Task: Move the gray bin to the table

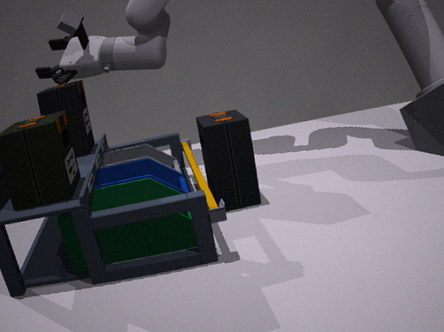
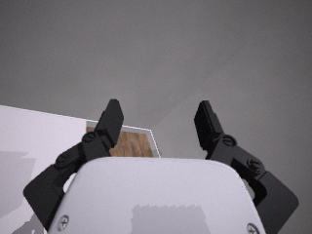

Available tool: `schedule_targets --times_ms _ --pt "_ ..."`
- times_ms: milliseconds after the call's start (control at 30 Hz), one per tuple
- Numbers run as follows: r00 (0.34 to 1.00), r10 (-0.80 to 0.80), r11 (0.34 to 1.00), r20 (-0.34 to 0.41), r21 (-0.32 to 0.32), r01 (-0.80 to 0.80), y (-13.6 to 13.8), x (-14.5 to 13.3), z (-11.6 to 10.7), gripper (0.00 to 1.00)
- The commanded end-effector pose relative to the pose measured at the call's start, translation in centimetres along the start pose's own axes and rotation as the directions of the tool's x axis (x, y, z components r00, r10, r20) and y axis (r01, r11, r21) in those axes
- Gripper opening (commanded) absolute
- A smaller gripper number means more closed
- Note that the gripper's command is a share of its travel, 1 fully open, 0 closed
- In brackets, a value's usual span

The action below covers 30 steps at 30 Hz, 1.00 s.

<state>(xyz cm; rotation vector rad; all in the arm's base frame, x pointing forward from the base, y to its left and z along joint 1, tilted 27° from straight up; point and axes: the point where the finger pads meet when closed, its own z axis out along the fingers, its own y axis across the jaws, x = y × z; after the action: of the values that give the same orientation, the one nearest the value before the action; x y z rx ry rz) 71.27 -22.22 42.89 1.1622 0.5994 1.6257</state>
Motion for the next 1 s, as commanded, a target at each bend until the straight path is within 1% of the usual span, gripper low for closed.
schedule_targets --times_ms 0,167,567,733,967 --pt "1.0 -0.001 1.0 -0.004 -0.006 0.001 0.4 0.3 0.2 1.0" --pt "1.0 -0.001 1.0 -0.004 -0.006 0.001 2.2 2.3 0.6 1.0" --pt "1.0 -0.001 1.0 -0.004 -0.006 0.001 2.2 2.3 0.6 1.0" --pt "1.0 -0.001 1.0 -0.004 -0.006 0.001 1.6 1.6 0.5 1.0" --pt "1.0 -0.001 1.0 -0.004 -0.006 0.001 1.6 1.6 0.5 1.0"
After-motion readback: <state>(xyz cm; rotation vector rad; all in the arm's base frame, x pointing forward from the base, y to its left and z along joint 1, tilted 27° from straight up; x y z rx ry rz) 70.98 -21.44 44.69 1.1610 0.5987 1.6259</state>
